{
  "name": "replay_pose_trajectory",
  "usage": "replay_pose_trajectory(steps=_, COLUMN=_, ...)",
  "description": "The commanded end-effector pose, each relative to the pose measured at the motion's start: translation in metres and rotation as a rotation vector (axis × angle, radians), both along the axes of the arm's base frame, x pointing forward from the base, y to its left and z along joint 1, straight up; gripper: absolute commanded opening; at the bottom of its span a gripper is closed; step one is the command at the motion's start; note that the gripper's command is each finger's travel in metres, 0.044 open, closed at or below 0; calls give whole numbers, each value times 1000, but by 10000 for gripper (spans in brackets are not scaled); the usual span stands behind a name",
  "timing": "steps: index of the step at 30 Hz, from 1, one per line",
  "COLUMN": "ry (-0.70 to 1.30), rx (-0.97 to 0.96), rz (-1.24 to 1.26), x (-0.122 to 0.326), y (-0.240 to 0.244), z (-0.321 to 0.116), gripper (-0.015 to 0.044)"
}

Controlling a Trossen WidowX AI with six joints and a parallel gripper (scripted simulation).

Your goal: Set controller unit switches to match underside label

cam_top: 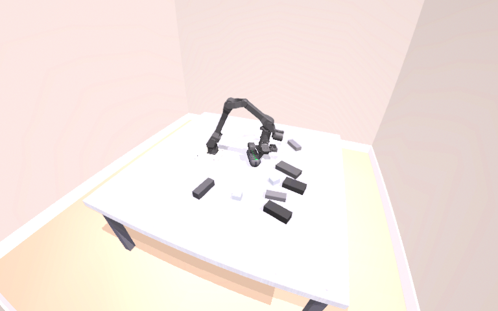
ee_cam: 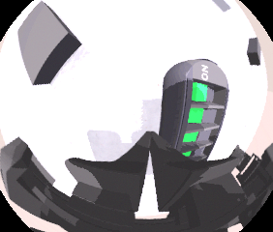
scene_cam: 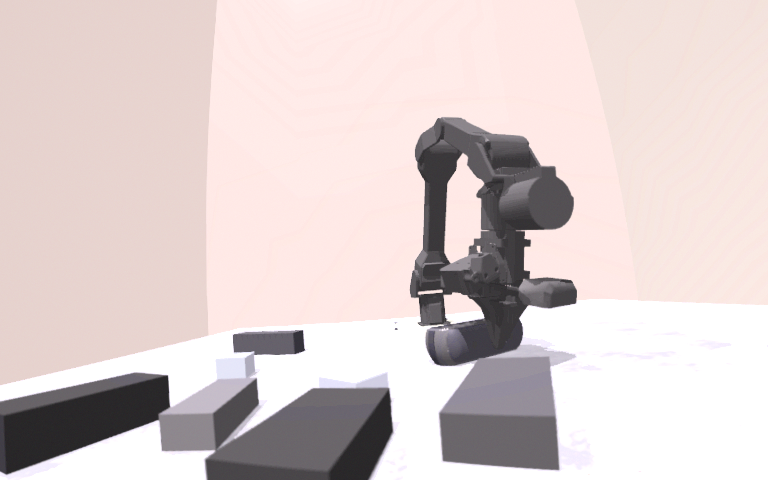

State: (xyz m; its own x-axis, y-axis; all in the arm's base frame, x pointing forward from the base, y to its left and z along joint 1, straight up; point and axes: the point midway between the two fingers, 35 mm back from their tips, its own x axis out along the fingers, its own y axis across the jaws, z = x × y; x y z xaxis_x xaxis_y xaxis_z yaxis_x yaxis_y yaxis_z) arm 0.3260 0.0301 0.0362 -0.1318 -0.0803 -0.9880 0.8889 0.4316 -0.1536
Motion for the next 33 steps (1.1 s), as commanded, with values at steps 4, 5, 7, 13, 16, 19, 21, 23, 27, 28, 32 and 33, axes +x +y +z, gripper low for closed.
replay_pose_trajectory(steps=4, ry=25, rx=-6, rz=2, x=-14, y=-6, z=-4, gripper=0)
replay_pose_trajectory(steps=5, ry=25, rx=-6, rz=2, x=-15, y=-7, z=-4, gripper=0)
replay_pose_trajectory(steps=7, ry=25, rx=-7, rz=2, x=-17, y=-8, z=-4, gripper=0)
replay_pose_trajectory(steps=13, ry=26, rx=-7, rz=2, x=-24, y=-11, z=-5, gripper=0)
replay_pose_trajectory(steps=16, ry=26, rx=-7, rz=2, x=-28, y=-13, z=-5, gripper=0)
replay_pose_trajectory(steps=19, ry=26, rx=-7, rz=2, x=-31, y=-15, z=-5, gripper=0)
replay_pose_trajectory(steps=21, ry=27, rx=-7, rz=2, x=-34, y=-16, z=-5, gripper=0)
replay_pose_trajectory(steps=23, ry=27, rx=-7, rz=2, x=-36, y=-17, z=-5, gripper=0)
replay_pose_trajectory(steps=27, ry=-5, rx=-1, rz=1, x=-17, y=-10, z=10, gripper=0)
replay_pose_trajectory(steps=28, ry=0, rx=-1, rz=1, x=-12, y=-7, z=16, gripper=0)
replay_pose_trajectory(steps=32, ry=20, rx=-5, rz=2, x=4, y=4, z=40, gripper=0)
replay_pose_trajectory(steps=33, ry=23, rx=-6, rz=2, x=6, y=5, z=43, gripper=0)
